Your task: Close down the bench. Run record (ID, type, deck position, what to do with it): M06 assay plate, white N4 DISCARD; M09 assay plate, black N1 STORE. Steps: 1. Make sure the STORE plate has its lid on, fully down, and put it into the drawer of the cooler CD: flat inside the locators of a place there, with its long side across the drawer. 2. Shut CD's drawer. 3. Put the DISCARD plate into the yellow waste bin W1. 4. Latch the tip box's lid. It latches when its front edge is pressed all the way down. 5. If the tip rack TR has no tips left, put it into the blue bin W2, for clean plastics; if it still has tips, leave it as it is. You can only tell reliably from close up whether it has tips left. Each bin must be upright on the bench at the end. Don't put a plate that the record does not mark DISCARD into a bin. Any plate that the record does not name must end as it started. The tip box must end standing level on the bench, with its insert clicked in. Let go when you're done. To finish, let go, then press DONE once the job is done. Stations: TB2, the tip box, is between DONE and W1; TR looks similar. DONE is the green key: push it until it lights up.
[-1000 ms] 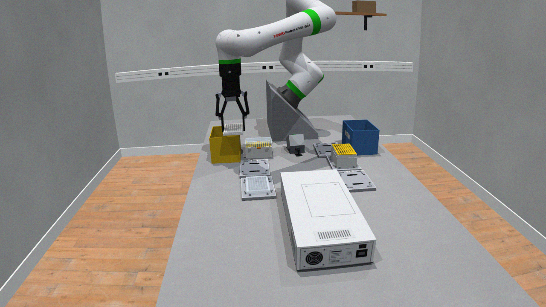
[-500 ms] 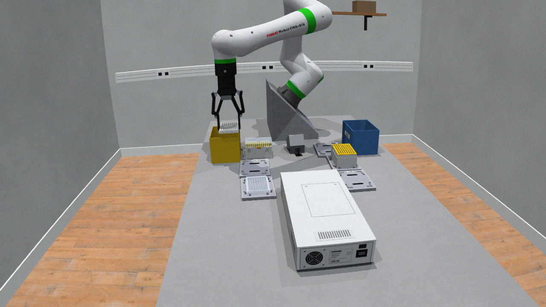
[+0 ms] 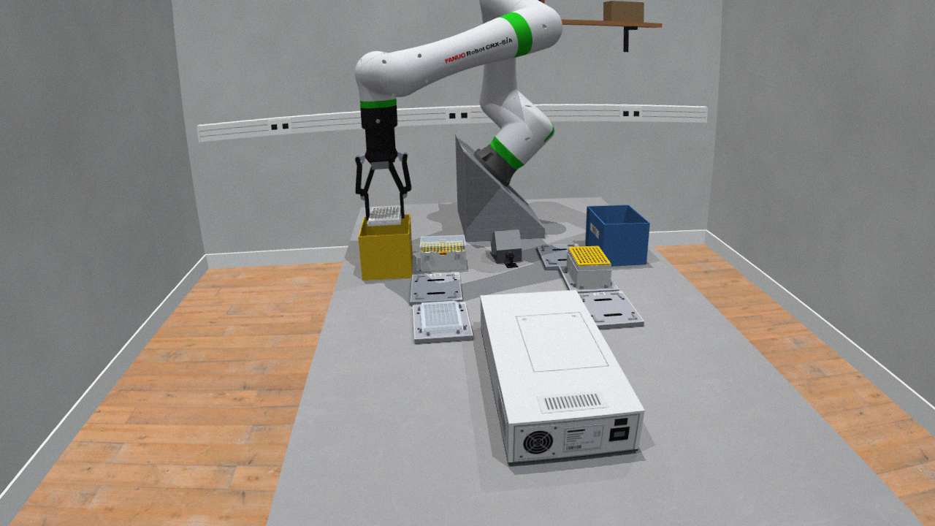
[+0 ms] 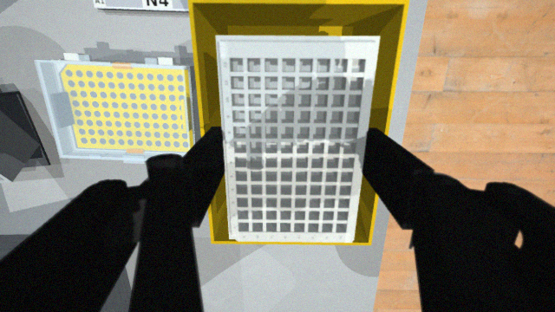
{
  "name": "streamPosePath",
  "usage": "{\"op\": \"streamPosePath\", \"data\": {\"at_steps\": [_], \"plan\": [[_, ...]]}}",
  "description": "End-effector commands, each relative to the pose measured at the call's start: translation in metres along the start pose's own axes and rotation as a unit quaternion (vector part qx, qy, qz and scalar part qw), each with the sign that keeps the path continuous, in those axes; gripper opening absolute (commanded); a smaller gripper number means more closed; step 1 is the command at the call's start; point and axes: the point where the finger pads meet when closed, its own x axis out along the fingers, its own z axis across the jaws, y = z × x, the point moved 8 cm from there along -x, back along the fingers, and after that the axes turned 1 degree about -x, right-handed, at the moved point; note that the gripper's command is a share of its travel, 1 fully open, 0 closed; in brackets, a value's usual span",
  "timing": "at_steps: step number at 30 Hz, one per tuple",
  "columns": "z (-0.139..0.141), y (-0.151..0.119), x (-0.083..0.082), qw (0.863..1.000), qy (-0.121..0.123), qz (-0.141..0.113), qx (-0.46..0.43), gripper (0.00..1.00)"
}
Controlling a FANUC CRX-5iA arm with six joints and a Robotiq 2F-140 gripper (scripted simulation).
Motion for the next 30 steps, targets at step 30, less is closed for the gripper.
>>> {"op": "streamPosePath", "data": {"at_steps": [30], "plan": [[0.002,-0.002,0.015,1.000,-0.001,0.000,0.000,0.10]]}}
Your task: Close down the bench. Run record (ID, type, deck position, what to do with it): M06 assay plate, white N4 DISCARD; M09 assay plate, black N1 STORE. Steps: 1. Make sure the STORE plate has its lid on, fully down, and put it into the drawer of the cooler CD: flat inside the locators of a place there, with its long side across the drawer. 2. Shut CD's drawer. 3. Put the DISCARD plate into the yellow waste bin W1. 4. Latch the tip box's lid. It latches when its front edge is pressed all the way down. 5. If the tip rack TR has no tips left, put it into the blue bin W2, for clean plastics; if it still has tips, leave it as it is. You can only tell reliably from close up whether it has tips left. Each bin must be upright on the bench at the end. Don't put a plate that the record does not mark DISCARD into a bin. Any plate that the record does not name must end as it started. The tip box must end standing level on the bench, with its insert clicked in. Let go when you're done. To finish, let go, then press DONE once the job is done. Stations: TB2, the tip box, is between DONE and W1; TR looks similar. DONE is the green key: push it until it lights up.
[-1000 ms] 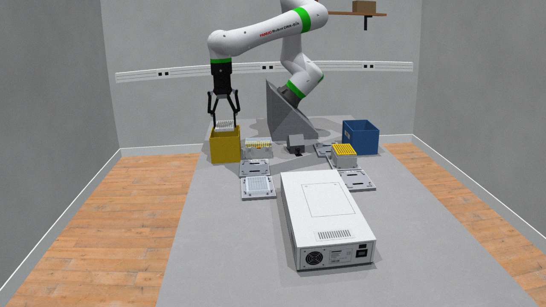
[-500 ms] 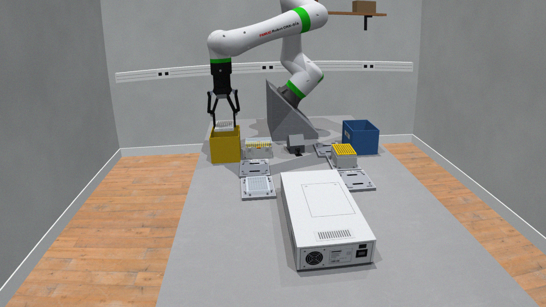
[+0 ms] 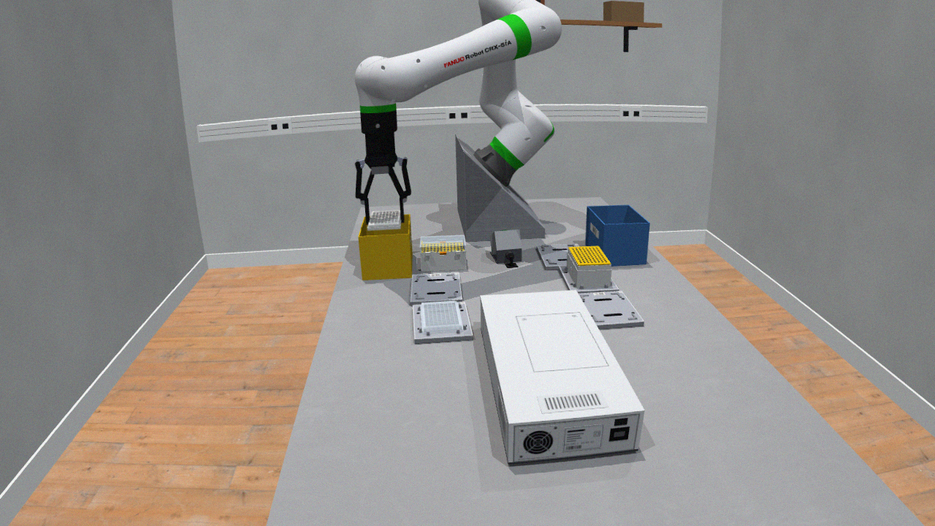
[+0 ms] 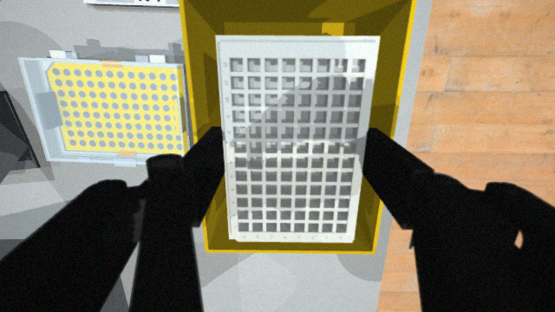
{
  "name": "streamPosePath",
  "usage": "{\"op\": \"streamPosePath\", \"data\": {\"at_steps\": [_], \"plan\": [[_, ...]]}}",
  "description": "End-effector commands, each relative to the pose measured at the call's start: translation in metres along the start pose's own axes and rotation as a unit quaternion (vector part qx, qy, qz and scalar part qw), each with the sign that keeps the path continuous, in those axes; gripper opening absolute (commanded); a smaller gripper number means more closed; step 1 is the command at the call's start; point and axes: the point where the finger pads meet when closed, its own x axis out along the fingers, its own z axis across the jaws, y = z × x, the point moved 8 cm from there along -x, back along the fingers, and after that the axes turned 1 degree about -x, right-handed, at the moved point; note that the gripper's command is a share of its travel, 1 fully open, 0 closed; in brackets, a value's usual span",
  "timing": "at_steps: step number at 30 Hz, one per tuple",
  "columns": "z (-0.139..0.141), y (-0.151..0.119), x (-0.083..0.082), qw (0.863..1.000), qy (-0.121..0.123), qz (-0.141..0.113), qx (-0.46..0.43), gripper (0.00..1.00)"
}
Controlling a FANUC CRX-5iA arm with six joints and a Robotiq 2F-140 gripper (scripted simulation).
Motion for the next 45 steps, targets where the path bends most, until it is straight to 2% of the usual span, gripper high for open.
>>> {"op": "streamPosePath", "data": {"at_steps": [1,22,43,44,45], "plan": [[0.000,0.000,0.002,1.000,-0.001,0.000,0.000,0.10],[0.000,0.000,0.026,1.000,-0.001,0.000,0.000,0.10],[0.000,0.000,0.026,1.000,-0.001,0.000,0.000,0.10],[0.000,0.000,0.026,1.000,-0.001,0.000,0.000,0.70],[0.000,0.000,0.026,1.000,-0.001,0.000,0.000,0.70]]}}
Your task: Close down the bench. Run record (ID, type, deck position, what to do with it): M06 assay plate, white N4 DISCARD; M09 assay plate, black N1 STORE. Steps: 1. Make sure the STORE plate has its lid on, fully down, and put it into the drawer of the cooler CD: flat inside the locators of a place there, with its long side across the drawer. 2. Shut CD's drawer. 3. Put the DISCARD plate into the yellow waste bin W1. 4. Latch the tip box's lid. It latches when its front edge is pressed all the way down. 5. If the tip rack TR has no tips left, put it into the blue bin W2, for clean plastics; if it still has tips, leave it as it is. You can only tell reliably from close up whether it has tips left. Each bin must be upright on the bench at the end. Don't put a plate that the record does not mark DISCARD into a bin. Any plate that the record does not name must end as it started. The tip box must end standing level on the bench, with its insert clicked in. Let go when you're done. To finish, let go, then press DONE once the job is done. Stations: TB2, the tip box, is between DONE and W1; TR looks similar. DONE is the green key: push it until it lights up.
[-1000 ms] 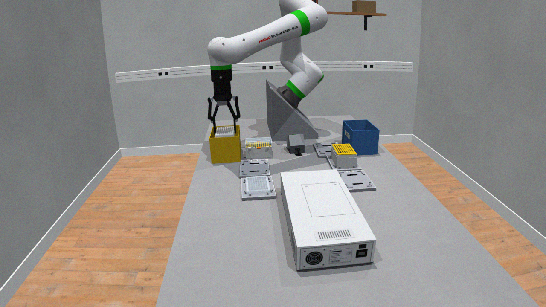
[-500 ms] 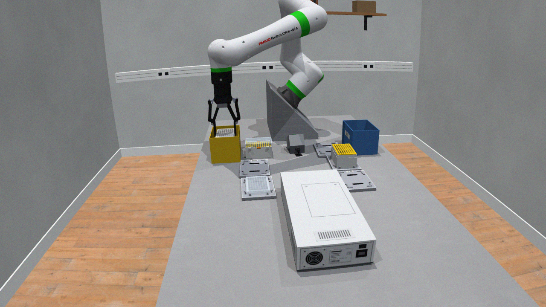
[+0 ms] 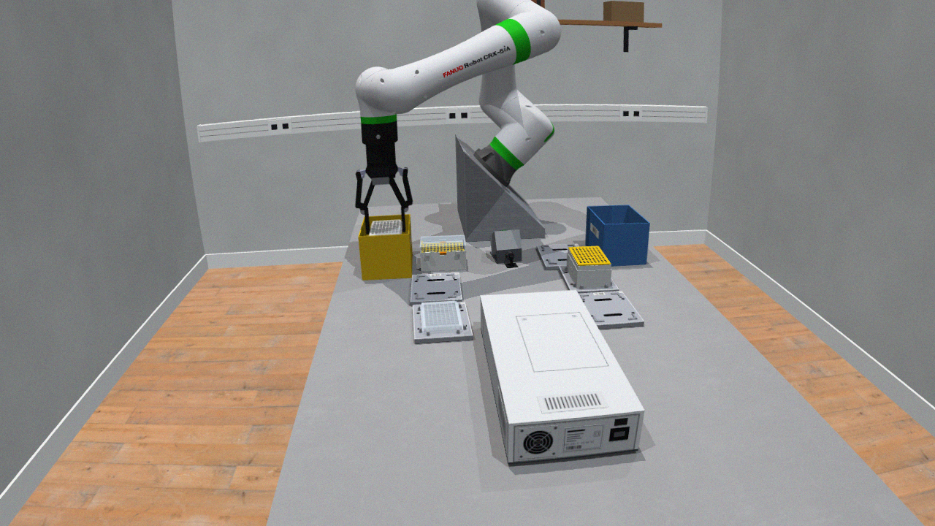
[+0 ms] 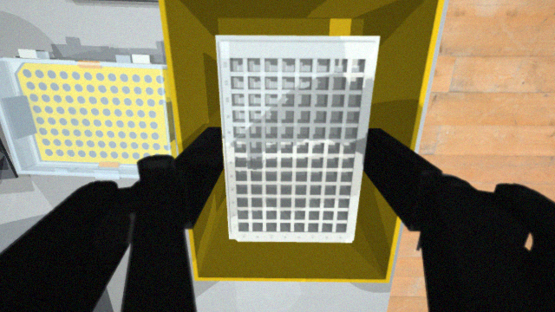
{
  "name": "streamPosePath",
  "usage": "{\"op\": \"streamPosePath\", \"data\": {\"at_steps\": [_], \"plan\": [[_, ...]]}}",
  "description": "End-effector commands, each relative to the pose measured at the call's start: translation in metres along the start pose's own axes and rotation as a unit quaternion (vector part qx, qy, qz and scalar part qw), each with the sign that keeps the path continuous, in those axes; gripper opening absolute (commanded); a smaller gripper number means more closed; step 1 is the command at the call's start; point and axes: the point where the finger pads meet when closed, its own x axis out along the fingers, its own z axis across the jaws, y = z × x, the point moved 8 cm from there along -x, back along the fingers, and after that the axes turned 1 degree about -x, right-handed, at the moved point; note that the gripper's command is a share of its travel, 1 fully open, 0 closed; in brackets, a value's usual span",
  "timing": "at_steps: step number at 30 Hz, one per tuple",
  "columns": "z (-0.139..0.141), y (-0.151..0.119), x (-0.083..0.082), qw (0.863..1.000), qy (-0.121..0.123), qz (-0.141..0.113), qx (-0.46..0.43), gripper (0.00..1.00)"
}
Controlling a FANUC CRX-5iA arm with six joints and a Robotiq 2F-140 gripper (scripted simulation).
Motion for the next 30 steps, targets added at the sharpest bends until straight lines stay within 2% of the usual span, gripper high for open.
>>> {"op": "streamPosePath", "data": {"at_steps": [1,27,30], "plan": [[0.0004,0.0002,-0.0010,1.000,-0.001,0.000,0.000,0.70],[0.0004,0.0002,-0.0010,1.000,-0.001,0.000,0.000,0.70],[0.0004,0.0002,-0.0049,1.000,-0.001,0.000,0.000,0.70]]}}
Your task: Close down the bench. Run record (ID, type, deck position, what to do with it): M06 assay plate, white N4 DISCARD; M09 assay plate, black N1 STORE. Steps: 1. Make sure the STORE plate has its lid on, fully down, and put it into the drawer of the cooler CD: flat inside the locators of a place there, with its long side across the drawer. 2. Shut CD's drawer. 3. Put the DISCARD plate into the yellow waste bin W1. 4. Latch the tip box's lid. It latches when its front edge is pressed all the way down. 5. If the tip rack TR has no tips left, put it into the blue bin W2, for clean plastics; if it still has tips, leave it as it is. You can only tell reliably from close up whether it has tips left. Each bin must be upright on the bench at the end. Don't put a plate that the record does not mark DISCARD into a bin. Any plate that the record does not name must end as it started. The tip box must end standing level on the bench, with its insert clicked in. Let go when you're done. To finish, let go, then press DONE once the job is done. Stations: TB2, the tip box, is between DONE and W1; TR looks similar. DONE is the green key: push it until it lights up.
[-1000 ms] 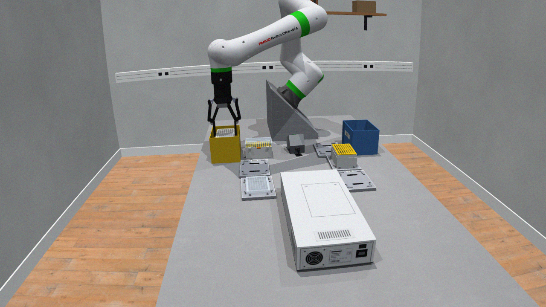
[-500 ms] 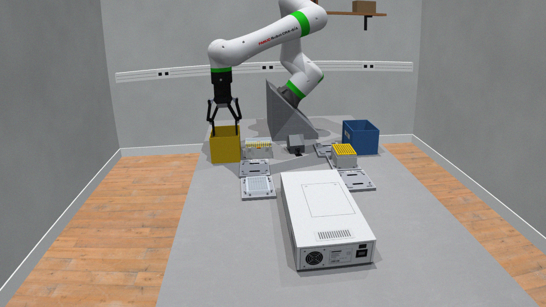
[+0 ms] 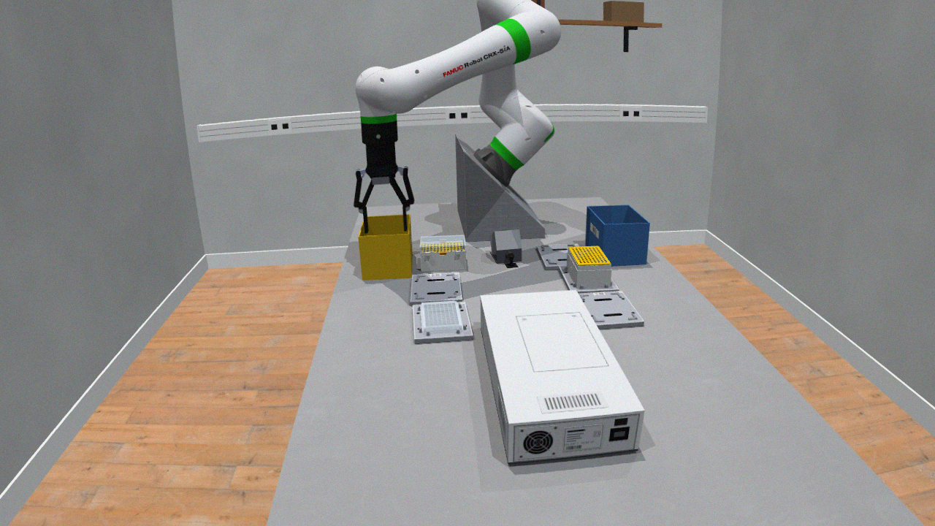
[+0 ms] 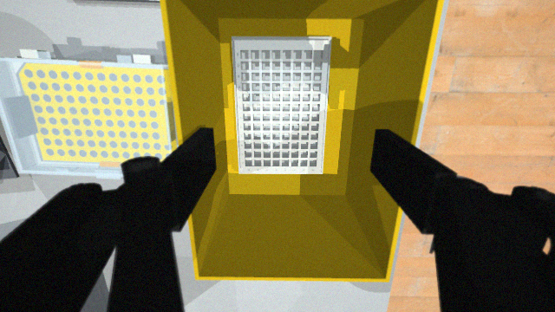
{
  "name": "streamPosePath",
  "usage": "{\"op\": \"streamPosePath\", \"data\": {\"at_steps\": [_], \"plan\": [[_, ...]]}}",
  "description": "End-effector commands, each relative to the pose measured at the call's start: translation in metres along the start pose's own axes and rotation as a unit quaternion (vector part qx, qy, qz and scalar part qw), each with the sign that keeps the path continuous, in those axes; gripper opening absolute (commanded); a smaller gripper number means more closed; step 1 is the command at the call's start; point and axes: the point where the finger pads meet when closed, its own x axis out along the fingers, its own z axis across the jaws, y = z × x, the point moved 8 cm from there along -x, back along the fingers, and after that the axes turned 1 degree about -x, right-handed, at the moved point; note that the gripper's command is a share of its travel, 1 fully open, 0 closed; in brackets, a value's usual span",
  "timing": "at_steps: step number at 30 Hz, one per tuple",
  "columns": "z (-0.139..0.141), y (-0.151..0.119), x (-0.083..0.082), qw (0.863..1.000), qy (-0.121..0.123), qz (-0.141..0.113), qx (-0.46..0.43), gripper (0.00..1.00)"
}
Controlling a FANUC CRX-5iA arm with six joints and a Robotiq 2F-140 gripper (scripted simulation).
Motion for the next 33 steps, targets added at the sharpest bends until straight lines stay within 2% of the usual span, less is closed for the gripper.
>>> {"op": "streamPosePath", "data": {"at_steps": [1,27,33], "plan": [[0.001,0.000,-0.006,1.000,-0.001,0.000,0.000,0.70],[0.000,0.000,-0.038,1.000,-0.001,0.000,0.000,0.70],[0.001,0.000,-0.040,1.000,-0.001,0.000,0.000,0.70]]}}
